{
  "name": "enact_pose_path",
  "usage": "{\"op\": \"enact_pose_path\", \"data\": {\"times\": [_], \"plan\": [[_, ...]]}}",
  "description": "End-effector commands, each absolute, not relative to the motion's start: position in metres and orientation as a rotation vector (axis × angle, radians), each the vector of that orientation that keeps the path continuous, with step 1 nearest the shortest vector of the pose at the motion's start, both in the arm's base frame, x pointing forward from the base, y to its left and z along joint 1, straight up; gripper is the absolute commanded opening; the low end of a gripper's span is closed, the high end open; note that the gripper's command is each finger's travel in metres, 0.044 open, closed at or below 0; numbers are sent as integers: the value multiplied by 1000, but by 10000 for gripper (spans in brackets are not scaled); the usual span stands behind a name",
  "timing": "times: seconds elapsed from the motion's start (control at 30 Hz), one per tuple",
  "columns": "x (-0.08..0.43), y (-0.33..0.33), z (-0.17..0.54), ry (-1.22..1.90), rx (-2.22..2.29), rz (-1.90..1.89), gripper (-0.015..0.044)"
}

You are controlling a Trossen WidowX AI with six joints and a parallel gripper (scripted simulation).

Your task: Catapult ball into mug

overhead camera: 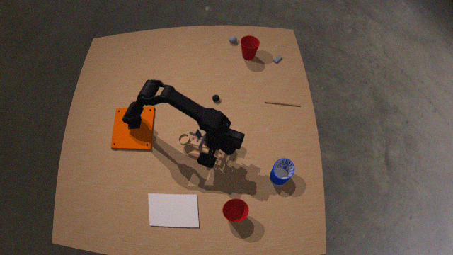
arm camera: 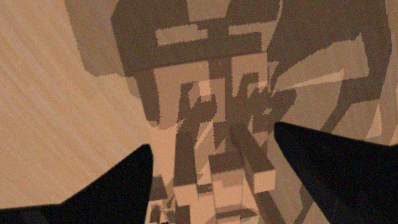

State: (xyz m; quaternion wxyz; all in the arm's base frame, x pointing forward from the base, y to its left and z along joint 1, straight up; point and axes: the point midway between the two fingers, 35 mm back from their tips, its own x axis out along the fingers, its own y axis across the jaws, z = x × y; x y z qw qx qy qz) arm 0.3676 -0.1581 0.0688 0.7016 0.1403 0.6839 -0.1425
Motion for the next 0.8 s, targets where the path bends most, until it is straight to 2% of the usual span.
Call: {"op": "enact_pose_path", "data": {"times": [0.0, 0.2, 0.47, 0.63, 0.73, 0.77], "plan": [[372, -160, 97, 1510, 309, -319, 440], [366, -157, 164, 1511, 310, -319, 440], [368, -158, 157, 1504, 309, -320, 440], [361, -155, 206, 1454, 298, -326, 440], [361, -155, 208, 1452, 298, -326, 440], [364, -153, 191, 1481, 301, -319, 414]]}}
